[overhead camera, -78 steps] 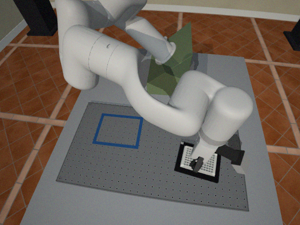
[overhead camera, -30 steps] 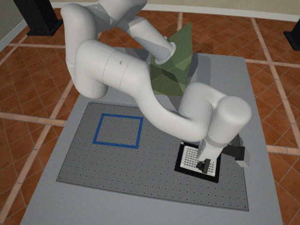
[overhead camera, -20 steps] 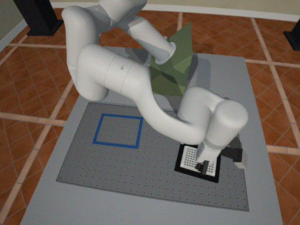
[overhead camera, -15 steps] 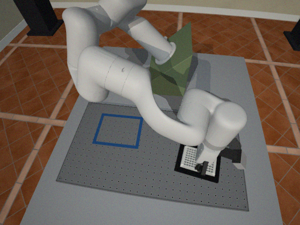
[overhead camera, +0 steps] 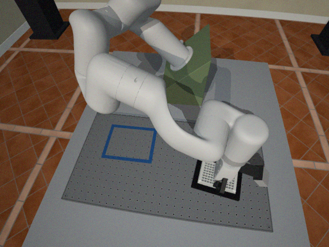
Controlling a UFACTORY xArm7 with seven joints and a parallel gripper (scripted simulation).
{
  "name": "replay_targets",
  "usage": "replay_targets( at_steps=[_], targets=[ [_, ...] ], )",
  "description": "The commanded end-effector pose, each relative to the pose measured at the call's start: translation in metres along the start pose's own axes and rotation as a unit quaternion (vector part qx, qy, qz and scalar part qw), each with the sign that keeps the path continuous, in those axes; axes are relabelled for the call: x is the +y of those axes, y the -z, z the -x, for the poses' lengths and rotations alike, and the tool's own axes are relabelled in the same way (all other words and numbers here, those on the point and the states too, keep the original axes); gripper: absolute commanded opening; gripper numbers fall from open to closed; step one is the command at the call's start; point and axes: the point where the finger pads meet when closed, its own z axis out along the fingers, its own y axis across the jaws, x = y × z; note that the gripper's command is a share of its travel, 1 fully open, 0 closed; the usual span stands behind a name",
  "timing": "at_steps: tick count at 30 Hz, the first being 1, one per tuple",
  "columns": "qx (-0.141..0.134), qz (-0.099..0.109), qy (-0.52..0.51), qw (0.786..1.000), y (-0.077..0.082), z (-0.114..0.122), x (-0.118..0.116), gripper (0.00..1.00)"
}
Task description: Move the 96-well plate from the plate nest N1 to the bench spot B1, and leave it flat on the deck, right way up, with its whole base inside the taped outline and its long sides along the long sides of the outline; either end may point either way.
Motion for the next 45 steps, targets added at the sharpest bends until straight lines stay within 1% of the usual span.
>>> replay_targets(
  at_steps=[1, 36, 45],
  targets=[
    [0.002, 0.001, 0.0, 1.0, 0.002, -0.001, 0.001, 1.0],
    [0.002, 0.001, 0.0, 1.0, -0.018, -0.001, 0.001, 1.0],
    [0.002, 0.001, 0.0, 1.0, -0.018, -0.001, 0.001, 1.0]
  ],
)
